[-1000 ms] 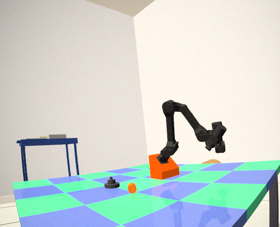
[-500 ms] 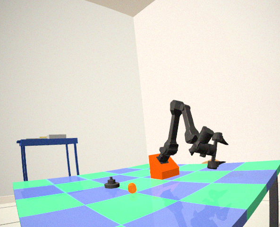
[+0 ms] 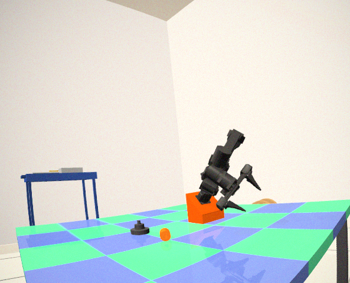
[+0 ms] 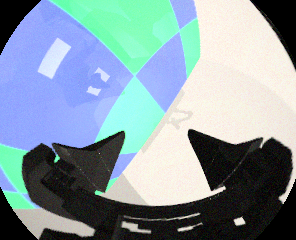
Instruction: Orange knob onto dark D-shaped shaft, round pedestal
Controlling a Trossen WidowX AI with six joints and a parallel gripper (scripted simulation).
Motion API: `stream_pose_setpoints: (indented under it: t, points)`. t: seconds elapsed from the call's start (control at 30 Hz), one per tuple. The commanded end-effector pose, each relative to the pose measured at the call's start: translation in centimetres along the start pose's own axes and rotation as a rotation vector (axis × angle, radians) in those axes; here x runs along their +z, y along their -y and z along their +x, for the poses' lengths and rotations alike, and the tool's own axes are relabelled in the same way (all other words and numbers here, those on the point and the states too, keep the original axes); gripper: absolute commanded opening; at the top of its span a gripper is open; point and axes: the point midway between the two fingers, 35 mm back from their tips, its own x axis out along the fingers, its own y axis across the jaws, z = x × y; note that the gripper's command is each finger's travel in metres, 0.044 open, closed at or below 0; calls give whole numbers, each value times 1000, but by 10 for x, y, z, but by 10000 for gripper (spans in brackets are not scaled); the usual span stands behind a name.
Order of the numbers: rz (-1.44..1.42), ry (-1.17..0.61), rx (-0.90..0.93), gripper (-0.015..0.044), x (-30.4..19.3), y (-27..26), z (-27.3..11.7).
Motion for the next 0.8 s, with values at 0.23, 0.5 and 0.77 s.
stream_pose_setpoints:
  t: [0.23, 0.5, 0.77]
  points:
    - [2, -317, 287, 440, -47, -44, -104]
    - [335, -392, 278, 440, -58, -58, -110]
    - [1393, -660, 189, 440, -80, -107, -129]
